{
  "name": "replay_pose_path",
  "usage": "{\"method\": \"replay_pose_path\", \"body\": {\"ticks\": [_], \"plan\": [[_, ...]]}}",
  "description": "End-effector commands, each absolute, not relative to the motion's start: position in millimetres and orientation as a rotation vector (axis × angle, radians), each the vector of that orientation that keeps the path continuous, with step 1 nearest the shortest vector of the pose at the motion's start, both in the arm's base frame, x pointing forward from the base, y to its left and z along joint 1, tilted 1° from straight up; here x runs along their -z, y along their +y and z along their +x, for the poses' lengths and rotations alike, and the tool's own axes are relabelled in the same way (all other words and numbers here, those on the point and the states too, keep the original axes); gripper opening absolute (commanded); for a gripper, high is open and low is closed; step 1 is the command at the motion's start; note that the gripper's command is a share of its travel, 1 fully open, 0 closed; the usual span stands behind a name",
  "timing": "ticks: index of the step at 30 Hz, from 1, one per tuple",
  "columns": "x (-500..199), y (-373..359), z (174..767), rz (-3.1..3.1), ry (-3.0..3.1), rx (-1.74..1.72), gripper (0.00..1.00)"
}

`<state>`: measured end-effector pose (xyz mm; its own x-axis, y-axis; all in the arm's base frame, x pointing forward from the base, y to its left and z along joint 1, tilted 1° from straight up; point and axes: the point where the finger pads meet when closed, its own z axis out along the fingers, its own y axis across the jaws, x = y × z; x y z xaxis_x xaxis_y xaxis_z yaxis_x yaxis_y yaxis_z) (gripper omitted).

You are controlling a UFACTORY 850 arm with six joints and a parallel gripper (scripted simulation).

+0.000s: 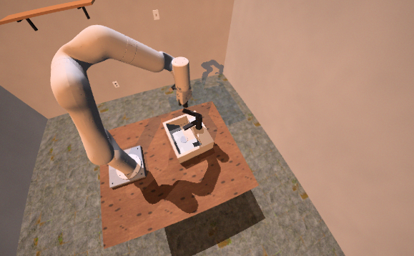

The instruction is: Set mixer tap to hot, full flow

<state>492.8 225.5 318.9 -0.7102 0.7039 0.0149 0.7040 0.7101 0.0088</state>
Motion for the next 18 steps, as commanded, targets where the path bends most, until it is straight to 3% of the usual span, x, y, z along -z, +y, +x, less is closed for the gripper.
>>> {"method": "replay_pose_path", "body": {"ticks": [1,18], "plan": [[-321.3,225.7,493.4,-1.484,-2.764,0.014,0.0],[-329.0,225.3,493.2,-2.414,-1.966,0.031,0.0]]}}
